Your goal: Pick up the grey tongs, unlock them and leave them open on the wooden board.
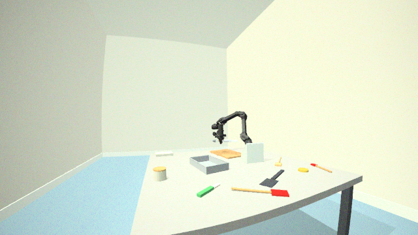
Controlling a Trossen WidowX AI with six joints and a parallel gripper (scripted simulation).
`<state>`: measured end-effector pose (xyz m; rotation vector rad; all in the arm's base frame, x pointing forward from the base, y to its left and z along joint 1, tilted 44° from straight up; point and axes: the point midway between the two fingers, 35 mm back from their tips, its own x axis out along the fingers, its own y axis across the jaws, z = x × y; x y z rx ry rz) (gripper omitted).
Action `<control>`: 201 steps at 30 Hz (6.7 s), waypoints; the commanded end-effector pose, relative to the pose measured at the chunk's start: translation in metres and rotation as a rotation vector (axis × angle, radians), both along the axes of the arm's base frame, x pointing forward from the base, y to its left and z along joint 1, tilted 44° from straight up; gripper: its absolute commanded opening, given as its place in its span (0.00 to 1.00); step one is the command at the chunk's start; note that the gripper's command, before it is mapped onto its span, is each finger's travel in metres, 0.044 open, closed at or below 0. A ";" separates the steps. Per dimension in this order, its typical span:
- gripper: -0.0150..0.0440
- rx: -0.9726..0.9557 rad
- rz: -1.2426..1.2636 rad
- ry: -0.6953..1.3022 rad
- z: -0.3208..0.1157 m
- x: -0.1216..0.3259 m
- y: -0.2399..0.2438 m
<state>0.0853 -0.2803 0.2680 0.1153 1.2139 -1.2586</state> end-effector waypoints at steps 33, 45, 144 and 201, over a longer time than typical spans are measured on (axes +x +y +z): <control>0.00 -0.309 0.043 -0.338 0.030 -0.061 0.030; 0.00 -0.532 0.187 -0.423 0.045 -0.061 0.048; 0.00 -0.150 -0.039 -0.184 0.021 -0.056 0.020; 0.00 -0.072 -0.073 -0.048 -0.022 -0.061 -0.030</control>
